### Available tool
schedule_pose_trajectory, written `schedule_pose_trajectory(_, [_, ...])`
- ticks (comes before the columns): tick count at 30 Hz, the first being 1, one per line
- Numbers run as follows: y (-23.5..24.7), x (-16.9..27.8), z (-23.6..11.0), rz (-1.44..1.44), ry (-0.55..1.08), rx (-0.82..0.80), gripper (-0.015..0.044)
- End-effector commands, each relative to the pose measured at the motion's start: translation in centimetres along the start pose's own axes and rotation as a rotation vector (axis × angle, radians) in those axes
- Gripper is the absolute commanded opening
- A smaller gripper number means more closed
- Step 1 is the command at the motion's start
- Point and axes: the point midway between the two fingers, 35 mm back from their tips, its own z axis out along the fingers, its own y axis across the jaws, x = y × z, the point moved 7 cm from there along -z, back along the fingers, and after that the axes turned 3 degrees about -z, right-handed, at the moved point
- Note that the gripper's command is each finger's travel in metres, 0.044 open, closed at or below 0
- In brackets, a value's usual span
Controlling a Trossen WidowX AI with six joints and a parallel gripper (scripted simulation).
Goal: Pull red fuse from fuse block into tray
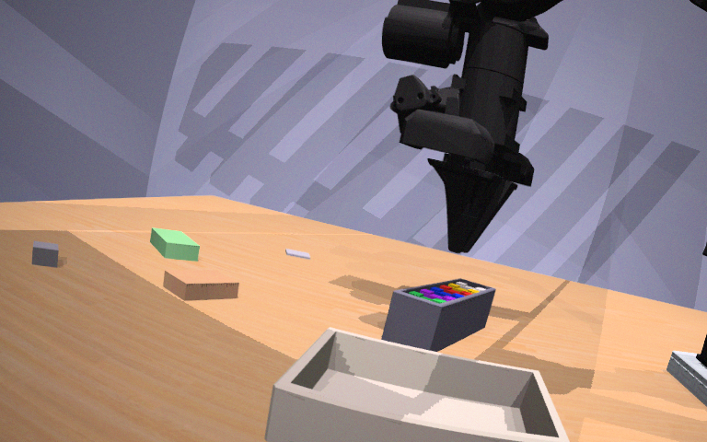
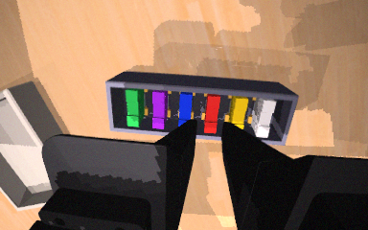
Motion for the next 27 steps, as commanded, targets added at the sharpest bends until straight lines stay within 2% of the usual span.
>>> schedule_pose_trajectory(1, [-0.1, 0.2, 0.5, -0.004, 0.007, 0.007, 0.0074])
schedule_pose_trajectory(27, [-0.3, 0.5, 2.8, -0.004, 0.008, 0.007, 0.0074])
